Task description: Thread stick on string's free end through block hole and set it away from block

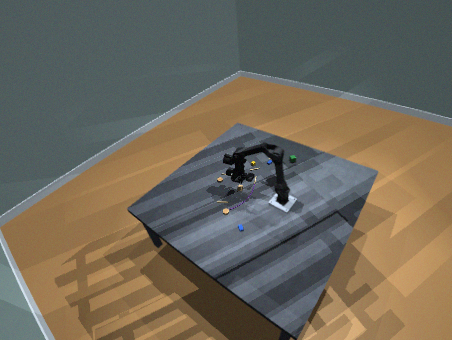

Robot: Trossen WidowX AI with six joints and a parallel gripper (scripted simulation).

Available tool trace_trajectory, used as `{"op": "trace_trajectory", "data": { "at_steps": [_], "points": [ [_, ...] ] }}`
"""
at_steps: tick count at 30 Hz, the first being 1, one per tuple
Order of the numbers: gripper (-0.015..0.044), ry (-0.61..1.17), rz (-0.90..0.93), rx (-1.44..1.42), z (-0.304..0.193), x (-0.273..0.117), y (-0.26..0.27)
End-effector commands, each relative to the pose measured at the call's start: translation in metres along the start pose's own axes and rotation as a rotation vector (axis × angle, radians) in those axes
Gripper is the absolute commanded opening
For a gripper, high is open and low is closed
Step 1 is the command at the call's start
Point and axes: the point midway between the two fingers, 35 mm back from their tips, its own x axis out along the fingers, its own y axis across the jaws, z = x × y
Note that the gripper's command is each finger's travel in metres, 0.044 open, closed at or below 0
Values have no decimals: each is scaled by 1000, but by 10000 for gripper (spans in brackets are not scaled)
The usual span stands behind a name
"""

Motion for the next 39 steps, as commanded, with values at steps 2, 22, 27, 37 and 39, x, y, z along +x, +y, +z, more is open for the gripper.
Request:
{"op": "trace_trajectory", "data": {
  "at_steps": [2,22,27,37,39],
  "points": [
    [0,0,0,0,0,0,0],
    [210,4,-1,719,-26,-1,13],
    [341,6,-3,1275,-45,-1,25],
    [440,11,-9,2081,-72,-1,46],
    [440,11,-10,2194,-75,-1,49]
  ]
}}
